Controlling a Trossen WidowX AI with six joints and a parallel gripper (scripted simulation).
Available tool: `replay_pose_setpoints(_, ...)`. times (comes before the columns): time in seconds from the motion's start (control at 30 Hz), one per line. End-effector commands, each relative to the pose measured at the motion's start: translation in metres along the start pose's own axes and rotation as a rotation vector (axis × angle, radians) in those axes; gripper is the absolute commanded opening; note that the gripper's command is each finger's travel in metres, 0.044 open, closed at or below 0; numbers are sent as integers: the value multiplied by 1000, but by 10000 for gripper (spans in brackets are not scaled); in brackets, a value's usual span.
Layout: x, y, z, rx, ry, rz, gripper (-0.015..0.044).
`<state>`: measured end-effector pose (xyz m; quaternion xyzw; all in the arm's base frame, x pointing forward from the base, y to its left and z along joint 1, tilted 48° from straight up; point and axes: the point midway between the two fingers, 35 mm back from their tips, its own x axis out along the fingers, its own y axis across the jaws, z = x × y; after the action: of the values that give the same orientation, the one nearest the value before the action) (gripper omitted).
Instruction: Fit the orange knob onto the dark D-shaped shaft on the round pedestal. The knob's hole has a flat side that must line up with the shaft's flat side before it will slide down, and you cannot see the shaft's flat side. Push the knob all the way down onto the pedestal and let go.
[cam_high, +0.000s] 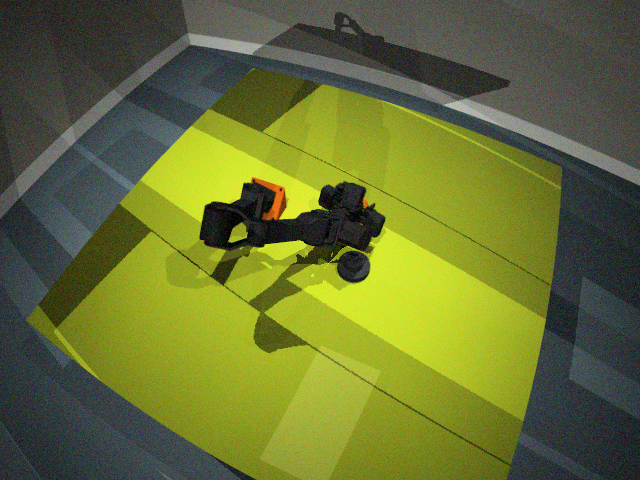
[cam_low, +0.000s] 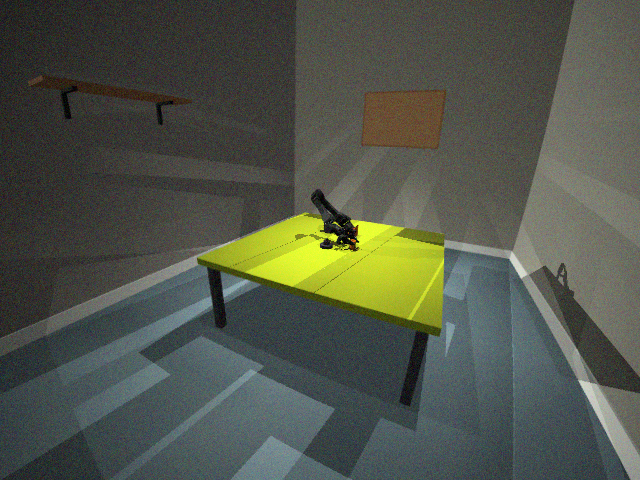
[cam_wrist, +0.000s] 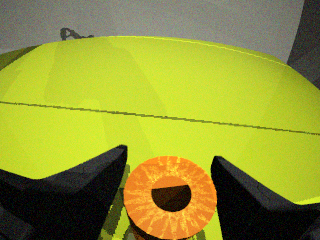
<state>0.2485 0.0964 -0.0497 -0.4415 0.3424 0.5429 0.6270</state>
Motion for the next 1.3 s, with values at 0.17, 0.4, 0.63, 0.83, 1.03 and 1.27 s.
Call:
replay_pose_setpoints(0.17,0,0,0,-1,-3,1,260)
replay_pose_setpoints(0.4,0,0,0,-1,-3,1,440)
replay_pose_setpoints(0.63,0,0,0,-1,-3,1,440)
replay_pose_setpoints(0.83,-12,-3,35,22,4,-1,440)
replay_pose_setpoints(1.03,-28,-1,76,1,-4,0,440)
replay_pose_setpoints(1.27,-20,3,74,72,161,82,440)
